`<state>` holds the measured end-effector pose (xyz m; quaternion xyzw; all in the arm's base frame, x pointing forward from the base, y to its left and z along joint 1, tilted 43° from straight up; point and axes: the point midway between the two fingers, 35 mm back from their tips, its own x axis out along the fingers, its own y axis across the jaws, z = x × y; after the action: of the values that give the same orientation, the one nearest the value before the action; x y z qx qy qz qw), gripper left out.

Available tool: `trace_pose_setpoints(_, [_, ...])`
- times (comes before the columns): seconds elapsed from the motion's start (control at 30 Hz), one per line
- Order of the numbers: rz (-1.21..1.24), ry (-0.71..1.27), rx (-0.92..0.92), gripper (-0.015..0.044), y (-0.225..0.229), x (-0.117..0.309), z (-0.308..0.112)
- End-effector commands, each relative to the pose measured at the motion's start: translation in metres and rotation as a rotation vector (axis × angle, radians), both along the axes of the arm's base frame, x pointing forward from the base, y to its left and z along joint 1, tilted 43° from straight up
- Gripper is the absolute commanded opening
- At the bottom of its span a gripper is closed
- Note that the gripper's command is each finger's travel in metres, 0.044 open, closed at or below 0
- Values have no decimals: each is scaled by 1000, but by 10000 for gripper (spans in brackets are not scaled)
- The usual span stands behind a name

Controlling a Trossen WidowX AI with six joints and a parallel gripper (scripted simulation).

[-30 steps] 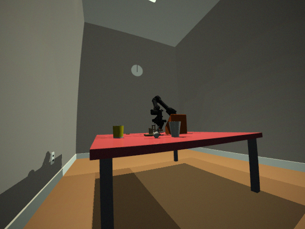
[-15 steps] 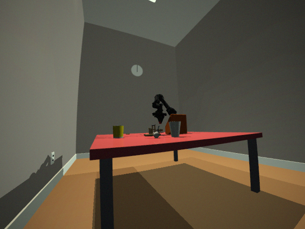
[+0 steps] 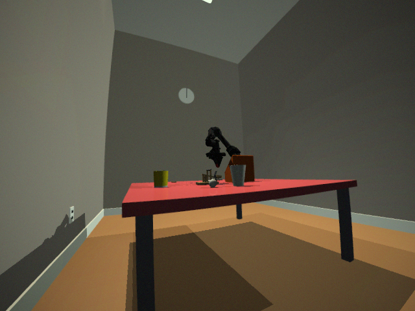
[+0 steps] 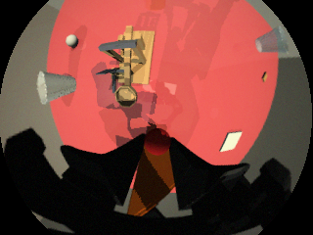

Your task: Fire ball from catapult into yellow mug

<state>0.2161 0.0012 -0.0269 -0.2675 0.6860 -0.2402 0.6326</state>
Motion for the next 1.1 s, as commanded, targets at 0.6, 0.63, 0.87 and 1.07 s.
trace_pose_setpoints(0.6, [-118, 151, -10, 0, 26, 29, -52])
trace_pose_setpoints(0.63, [-124, 158, -11, 0, 27, 29, -54])
trace_pose_setpoints(0.87, [-160, 202, -20, 0, 32, 33, -74])
trace_pose_setpoints(1.07, [-164, 208, -21, 0, 29, 34, -81])
